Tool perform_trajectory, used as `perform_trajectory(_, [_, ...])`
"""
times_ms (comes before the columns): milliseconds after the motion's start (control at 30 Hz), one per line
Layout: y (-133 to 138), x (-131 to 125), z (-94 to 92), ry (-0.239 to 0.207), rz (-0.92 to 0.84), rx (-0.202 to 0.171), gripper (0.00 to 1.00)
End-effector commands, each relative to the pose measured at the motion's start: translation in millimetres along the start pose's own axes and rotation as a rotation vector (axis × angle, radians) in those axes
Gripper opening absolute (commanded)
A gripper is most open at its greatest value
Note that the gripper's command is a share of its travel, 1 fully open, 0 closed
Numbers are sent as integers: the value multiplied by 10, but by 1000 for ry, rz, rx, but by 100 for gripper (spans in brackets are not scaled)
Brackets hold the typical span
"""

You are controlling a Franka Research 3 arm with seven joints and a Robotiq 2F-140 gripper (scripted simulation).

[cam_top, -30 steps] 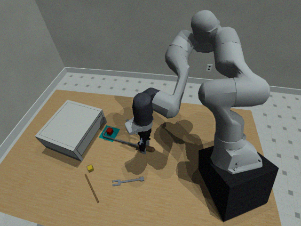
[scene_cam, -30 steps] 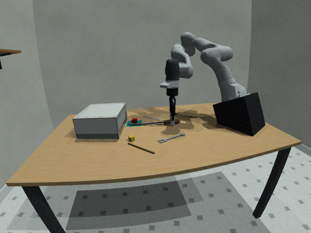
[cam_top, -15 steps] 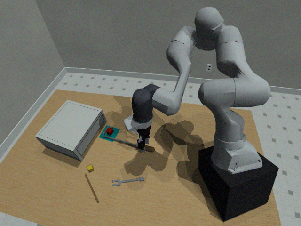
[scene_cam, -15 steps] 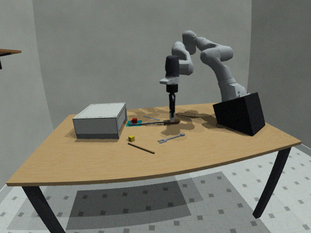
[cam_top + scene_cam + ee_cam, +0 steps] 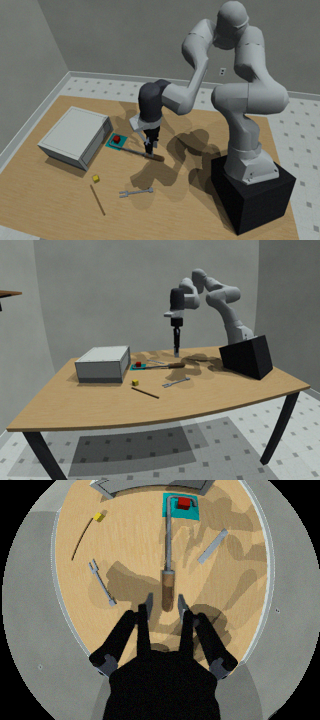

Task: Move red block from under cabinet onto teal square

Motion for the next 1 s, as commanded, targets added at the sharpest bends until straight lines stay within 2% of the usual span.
perform_trajectory(0, [34, -55, -176, -19, -19, -6, 34])
perform_trajectory(267, [32, -47, -545, -19, -19, -6, 34])
perform_trajectory(333, [32, -47, -545, -19, -19, -6, 34])
perform_trajectory(567, [30, -43, -770, -19, -19, -6, 34])
perform_trajectory(733, [30, -42, -847, -19, -19, -6, 34])
perform_trajectory(967, [30, -41, -864, -19, -19, -6, 34])
Point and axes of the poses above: the point where the finger pads meet when closed, its own z axis out along the fingers, its own y axis across the jaws, x = y × z, the point moved 2 cm from there along -z, back along the fingers
